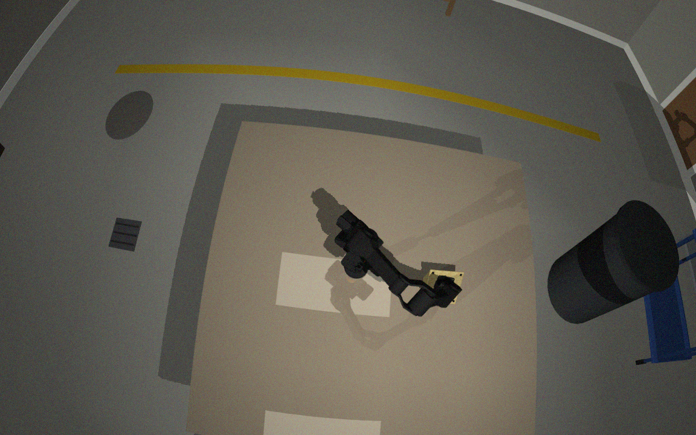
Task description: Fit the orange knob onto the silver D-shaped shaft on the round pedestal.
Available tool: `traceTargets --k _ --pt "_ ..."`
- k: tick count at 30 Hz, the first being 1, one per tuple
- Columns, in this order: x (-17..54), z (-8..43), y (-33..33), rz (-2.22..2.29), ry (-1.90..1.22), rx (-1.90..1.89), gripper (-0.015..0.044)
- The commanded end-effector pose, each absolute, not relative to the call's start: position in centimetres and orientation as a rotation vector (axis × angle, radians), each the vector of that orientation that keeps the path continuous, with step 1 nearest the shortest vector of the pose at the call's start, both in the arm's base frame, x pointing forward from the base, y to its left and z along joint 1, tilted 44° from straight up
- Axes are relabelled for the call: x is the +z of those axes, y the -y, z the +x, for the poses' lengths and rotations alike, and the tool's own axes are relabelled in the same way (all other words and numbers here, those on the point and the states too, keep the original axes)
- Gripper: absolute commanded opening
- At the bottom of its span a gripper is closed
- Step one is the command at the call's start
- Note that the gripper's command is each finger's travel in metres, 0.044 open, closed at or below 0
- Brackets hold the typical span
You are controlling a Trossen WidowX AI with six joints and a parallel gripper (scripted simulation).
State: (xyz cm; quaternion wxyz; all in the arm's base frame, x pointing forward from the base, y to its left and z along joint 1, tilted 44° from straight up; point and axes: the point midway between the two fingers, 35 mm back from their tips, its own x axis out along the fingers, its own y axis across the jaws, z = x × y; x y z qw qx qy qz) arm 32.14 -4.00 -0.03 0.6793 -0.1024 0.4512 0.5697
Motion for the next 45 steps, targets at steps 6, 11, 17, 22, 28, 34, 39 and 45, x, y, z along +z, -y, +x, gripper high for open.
traceTargets --k 6,11,17,22,28,34,39,45 --pt "-0.06 32.16 3.95 -0.205 -1.030 1.262 0.0000" --pt "-0.06 32.16 3.95 -0.205 -1.030 1.262 0.0000" --pt "-0.06 32.16 3.95 -0.205 -1.030 1.262 0.0000" --pt "-0.06 32.16 3.95 -0.205 -1.030 1.262 0.0000" --pt "0.40 32.04 4.31 -0.217 -1.021 1.270 0.0000" --pt "0.40 32.08 4.38 -0.257 -0.988 1.298 0.0000" --pt "0.19 32.05 4.25 -0.257 -0.988 1.298 0.0000" --pt "0.07 32.11 4.11 -0.257 -0.988 1.298 0.0000"
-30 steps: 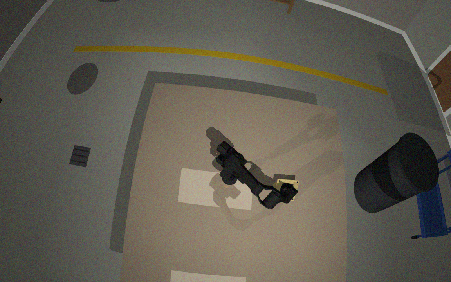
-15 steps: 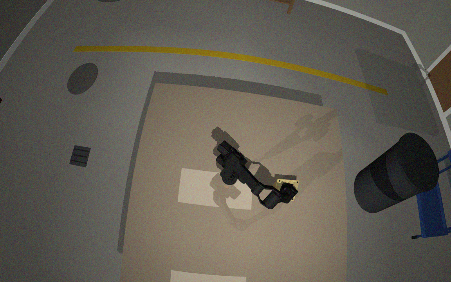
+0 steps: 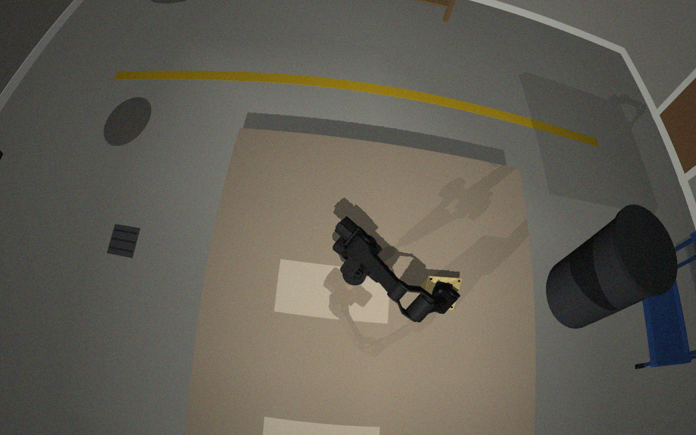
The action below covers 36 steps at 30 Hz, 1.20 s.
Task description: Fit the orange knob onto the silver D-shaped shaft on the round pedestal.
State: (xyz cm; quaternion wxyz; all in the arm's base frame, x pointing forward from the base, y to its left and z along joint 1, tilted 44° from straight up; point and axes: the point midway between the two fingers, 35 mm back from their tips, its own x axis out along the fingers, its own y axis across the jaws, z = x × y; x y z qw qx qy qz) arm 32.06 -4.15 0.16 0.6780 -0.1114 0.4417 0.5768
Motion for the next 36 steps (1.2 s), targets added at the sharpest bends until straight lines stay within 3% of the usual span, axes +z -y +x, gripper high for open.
traceTargets --k 1,36 --pt "0.05 32.11 4.09 -0.257 -0.988 1.298 0.0000" --pt "-0.04 32.07 3.91 -0.234 -1.007 1.282 0.0000"
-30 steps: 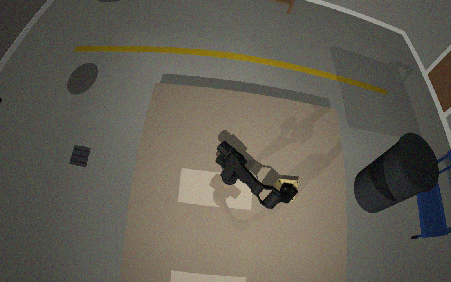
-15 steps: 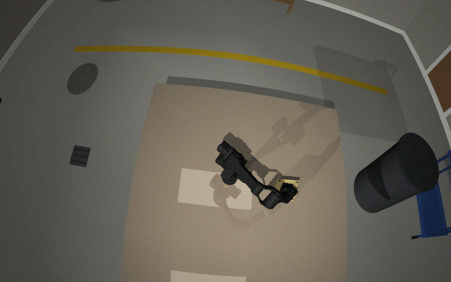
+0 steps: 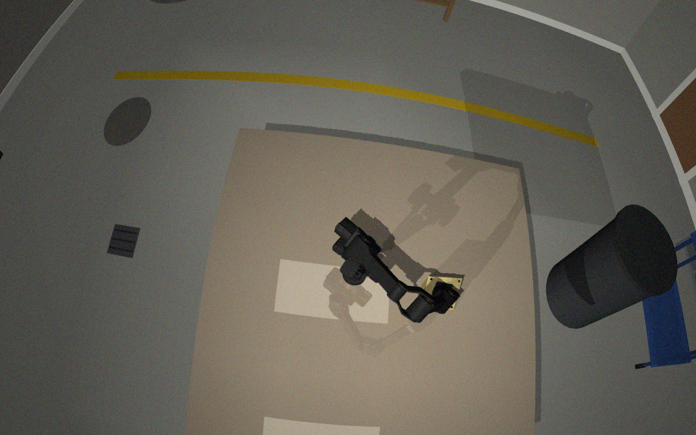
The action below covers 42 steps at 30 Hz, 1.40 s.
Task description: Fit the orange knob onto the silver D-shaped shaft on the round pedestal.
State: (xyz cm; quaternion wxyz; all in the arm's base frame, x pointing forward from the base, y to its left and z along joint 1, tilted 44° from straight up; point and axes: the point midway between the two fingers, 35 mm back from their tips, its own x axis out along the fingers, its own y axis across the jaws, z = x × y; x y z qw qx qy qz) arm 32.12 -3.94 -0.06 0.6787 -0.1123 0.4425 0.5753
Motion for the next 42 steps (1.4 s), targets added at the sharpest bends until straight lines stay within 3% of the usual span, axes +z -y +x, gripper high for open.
traceTargets --k 1,42 --pt "-0.05 32.07 3.90 -0.243 -0.999 1.289 0.0000" --pt "0.02 32.09 3.99 -0.297 -0.955 1.325 0.0000"
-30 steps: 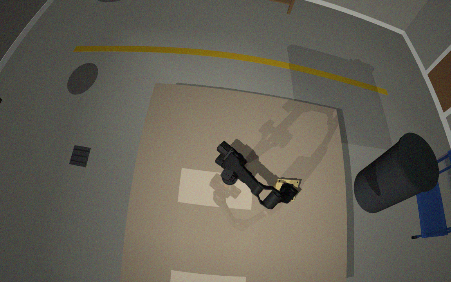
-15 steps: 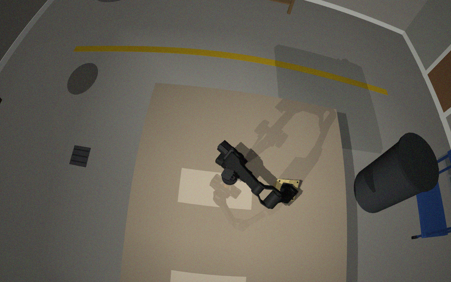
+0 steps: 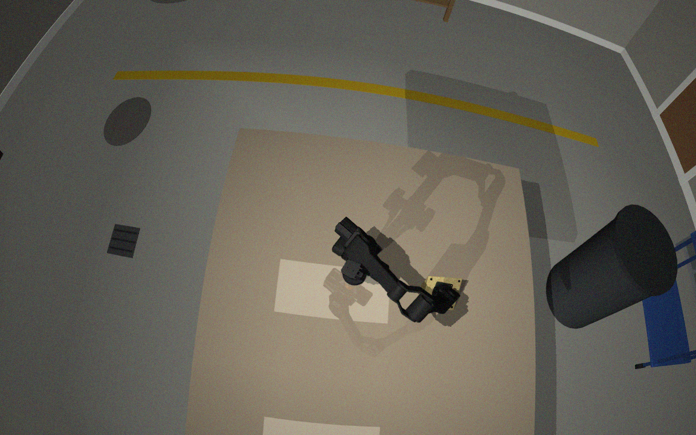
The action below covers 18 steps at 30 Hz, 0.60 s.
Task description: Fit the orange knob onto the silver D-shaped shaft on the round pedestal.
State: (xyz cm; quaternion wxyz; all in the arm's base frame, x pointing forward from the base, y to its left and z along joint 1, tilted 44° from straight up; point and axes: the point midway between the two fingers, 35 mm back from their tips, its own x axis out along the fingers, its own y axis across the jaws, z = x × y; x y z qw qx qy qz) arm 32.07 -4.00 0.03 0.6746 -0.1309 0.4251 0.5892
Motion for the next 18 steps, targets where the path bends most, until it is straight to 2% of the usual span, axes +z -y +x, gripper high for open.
traceTargets --k 1,18 --pt "0.02 32.09 3.99 -0.297 -0.955 1.325 0.0000" --pt "-0.07 32.09 3.90 -0.281 -0.969 1.314 0.0000"
